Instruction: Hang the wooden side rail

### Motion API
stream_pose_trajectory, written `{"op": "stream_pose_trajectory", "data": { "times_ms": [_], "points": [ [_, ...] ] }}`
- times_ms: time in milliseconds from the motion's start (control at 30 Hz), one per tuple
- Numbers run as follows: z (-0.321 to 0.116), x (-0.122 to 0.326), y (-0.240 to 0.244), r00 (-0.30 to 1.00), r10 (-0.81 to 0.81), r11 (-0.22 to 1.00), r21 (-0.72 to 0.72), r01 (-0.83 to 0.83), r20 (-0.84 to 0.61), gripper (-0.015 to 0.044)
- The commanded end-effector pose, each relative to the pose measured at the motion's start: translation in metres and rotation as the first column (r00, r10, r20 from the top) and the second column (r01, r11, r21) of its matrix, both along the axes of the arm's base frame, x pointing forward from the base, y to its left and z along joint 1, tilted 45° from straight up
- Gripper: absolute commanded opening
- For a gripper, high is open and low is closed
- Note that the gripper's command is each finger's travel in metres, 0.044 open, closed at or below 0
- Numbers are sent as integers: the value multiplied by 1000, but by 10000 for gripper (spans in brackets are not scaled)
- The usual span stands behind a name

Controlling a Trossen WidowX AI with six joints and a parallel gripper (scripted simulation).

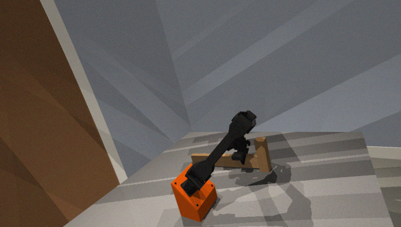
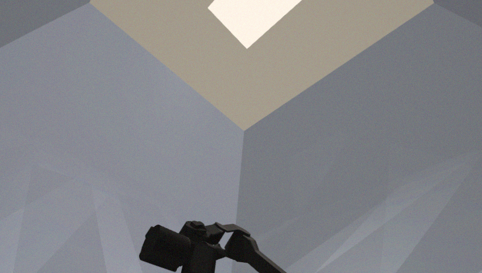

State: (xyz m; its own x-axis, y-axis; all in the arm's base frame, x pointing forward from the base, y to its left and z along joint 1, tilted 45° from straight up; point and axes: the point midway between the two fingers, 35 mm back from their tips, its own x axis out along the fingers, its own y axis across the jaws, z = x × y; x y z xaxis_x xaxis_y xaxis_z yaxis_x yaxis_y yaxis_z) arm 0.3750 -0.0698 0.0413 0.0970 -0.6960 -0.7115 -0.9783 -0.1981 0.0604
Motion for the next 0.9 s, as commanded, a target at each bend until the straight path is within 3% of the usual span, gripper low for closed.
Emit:
{"op": "stream_pose_trajectory", "data": {
  "times_ms": [0, 433, 867],
  "points": [
    [1, 1, 0, 1000, 9, 1000, -11, -9, -2, 0],
    [-1, 1, -1, 1000, 9, 1000, -11, -9, -2, 0],
    [1, 0, 2, 1000, 6, 1000, -2, -6, 0, 341]
  ]
}}
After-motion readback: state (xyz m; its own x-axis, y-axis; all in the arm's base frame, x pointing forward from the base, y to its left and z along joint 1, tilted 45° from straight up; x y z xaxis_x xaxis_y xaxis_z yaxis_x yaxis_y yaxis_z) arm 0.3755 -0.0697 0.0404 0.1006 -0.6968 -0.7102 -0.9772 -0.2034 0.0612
